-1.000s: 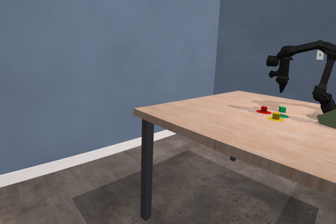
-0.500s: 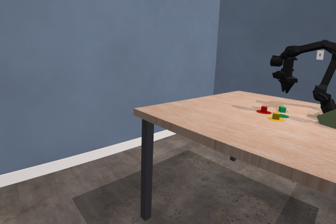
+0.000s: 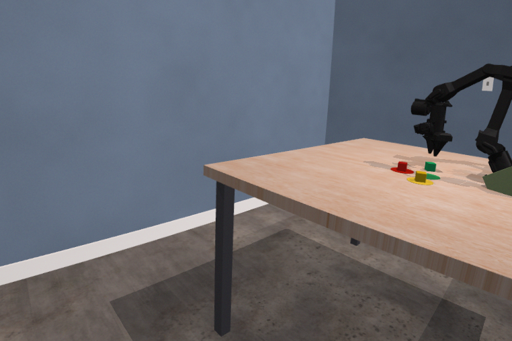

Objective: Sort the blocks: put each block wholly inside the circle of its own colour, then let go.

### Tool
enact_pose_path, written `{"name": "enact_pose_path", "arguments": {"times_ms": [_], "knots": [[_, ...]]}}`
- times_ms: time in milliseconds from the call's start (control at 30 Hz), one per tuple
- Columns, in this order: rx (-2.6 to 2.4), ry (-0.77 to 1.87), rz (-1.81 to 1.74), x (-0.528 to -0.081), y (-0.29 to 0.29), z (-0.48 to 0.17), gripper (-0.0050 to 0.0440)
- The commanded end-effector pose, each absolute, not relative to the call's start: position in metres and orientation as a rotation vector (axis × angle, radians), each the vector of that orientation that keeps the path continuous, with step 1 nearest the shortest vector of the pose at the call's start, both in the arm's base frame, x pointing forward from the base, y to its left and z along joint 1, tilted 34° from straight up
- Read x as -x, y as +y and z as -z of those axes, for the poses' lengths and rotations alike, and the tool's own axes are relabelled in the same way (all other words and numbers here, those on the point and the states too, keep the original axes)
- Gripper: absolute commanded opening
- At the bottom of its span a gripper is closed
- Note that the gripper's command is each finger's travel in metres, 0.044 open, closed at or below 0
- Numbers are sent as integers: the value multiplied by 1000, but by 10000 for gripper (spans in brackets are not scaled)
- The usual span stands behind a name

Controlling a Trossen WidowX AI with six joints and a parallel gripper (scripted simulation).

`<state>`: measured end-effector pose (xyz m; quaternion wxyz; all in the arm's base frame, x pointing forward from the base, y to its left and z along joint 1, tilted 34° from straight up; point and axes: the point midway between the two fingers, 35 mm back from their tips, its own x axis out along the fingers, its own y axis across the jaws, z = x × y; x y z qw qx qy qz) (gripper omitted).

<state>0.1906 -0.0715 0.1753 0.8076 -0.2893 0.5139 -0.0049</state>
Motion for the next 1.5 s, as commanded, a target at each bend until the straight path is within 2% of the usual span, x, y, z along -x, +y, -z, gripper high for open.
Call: {"name": "enact_pose_path", "arguments": {"times_ms": [0, 667, 733, 767, 1367, 1467], "knots": [[621, 1097, 6, -197, -75, -166, 265], [622, 1098, 8, -214, -88, -134, 265], [622, 1098, 9, -214, -88, -134, 217], [624, 1082, 17, -216, -87, -139, 210], [623, 1090, 13, -216, -88, -138, 105], [625, 1075, 22, -215, -86, -147, 105]]}}
